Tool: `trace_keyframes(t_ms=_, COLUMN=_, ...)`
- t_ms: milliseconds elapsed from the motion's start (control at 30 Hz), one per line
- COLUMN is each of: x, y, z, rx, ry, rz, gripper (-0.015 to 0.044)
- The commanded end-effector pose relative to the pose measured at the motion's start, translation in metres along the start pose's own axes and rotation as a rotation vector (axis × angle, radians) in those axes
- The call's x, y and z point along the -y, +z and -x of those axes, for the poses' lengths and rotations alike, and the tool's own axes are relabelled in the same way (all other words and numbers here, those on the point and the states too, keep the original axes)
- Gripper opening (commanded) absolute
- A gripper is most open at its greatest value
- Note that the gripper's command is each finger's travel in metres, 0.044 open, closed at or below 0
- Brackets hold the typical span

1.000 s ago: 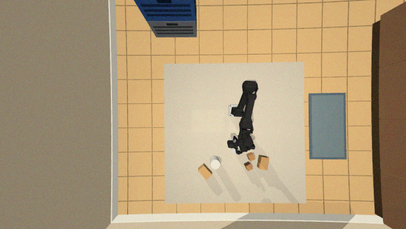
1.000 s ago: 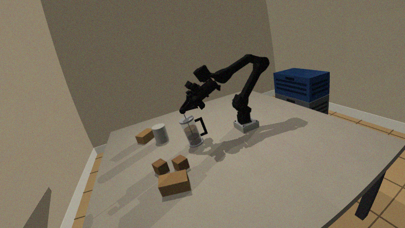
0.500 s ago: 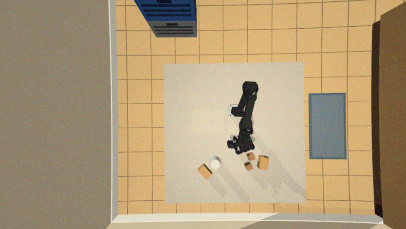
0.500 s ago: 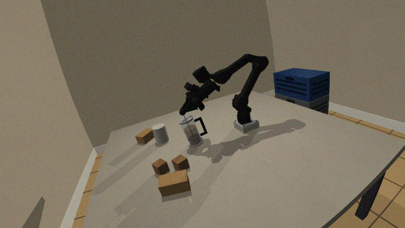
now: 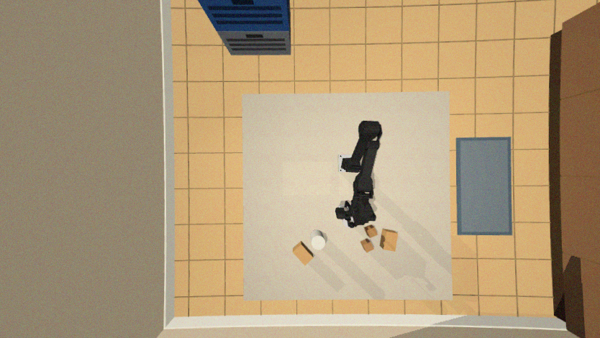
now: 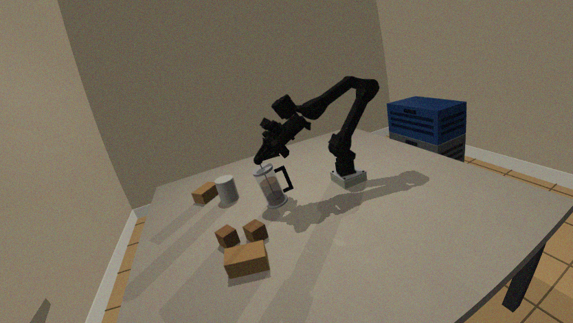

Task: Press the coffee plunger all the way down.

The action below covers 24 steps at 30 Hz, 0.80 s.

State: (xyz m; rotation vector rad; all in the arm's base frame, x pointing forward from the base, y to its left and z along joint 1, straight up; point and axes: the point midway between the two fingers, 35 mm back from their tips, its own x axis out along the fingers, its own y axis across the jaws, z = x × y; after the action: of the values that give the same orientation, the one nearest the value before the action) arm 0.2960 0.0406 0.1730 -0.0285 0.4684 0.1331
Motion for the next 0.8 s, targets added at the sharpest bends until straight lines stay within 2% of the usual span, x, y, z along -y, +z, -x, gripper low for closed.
trace_keyframes(t_ms=0, x=0.0, y=-0.0078, z=-0.005, rx=-0.033, ry=0.001, rz=0.006, gripper=0.0127)
trace_keyframes(t_ms=767, x=0.0001, y=-0.001, z=-0.0032, rx=-0.01, ry=0.0, rz=0.0, gripper=0.0127)
